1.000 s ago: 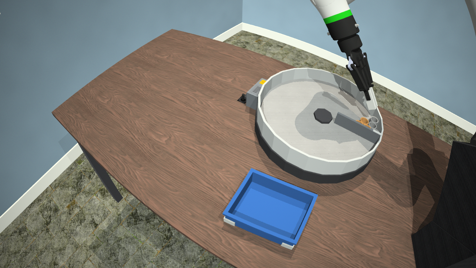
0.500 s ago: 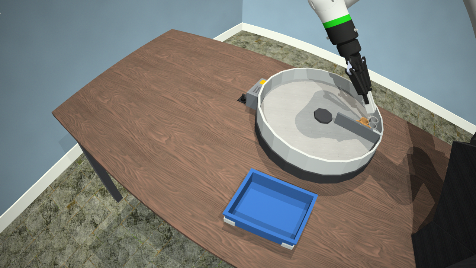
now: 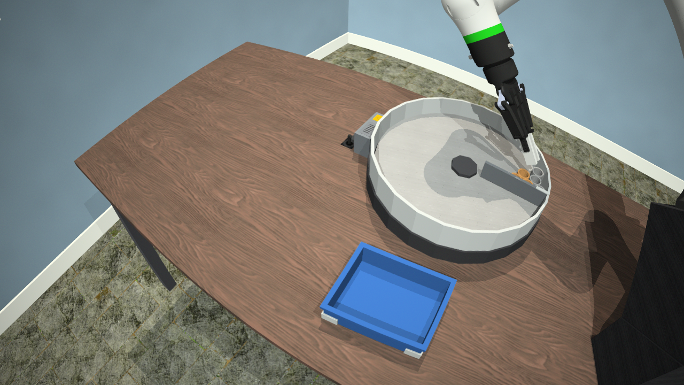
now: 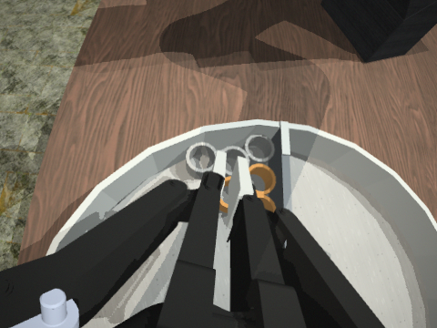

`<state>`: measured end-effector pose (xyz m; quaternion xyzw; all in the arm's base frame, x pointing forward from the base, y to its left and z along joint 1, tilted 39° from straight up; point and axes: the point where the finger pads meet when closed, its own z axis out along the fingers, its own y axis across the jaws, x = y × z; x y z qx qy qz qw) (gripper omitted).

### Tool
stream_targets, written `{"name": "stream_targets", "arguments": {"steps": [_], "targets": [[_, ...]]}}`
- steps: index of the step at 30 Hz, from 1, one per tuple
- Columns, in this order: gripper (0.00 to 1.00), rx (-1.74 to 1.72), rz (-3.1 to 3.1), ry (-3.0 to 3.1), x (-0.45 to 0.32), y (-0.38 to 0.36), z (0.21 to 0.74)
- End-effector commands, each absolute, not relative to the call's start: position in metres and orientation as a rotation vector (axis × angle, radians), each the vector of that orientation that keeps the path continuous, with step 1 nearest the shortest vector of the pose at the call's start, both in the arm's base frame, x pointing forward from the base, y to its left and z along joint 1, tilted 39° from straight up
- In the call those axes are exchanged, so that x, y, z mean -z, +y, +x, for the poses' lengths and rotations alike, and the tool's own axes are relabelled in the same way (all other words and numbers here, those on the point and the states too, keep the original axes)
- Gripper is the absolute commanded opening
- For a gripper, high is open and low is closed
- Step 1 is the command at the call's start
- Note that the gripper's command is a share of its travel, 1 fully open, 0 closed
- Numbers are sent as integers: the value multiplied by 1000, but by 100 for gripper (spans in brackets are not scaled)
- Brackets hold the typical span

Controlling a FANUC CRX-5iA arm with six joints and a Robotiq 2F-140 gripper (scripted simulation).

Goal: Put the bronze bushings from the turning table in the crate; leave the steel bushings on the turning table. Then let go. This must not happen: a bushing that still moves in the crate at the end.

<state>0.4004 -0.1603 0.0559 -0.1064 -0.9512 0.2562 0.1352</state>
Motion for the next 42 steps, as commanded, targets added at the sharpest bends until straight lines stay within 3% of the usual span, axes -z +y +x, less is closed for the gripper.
{"name": "stream_targets", "arguments": {"steps": [1, 42], "targets": [[6, -742, -308, -2756, -56, -160, 401], [6, -742, -308, -2756, -40, -171, 408]]}}
